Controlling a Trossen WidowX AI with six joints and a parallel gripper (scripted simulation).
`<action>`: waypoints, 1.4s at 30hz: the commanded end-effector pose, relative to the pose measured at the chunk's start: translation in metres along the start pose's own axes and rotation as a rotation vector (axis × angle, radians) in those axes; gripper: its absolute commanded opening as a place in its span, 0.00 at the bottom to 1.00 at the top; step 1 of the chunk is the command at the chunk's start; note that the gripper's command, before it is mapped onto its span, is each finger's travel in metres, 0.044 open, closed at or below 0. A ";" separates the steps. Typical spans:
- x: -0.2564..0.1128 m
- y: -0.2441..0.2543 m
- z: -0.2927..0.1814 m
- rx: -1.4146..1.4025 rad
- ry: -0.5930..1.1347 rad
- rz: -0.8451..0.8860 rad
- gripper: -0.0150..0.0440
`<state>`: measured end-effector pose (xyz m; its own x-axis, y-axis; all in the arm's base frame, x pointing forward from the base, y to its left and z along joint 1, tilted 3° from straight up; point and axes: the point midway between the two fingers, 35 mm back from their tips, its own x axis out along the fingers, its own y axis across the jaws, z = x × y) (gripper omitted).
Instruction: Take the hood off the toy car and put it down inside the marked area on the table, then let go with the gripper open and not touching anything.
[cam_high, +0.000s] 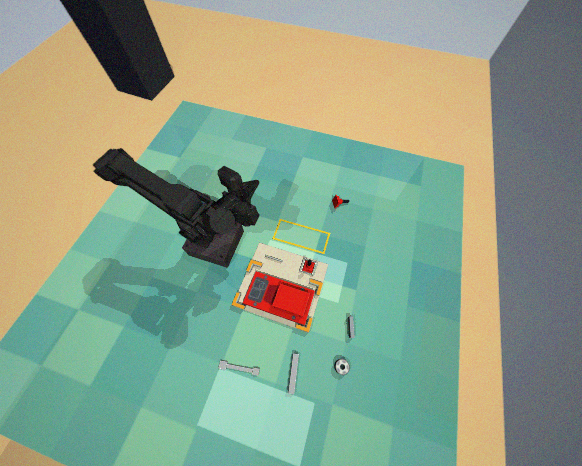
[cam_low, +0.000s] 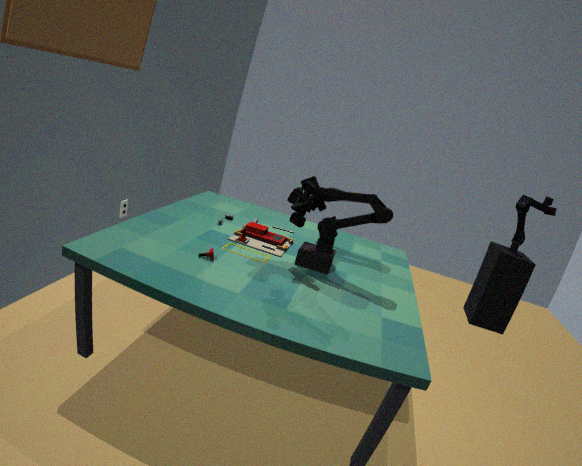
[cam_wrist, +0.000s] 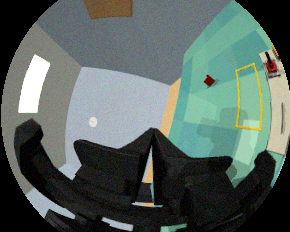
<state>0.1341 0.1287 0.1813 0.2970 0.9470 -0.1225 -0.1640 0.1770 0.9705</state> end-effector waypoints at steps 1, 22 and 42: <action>0.000 0.000 0.002 -0.001 -0.004 -0.006 0.30; -0.057 -0.076 0.176 -0.110 -0.057 -0.941 1.00; -0.123 -0.152 0.233 -0.169 0.349 -1.432 1.00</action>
<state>0.3397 -0.0727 0.0979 0.0761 -0.0296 -0.9967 -0.0353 0.9989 -0.0324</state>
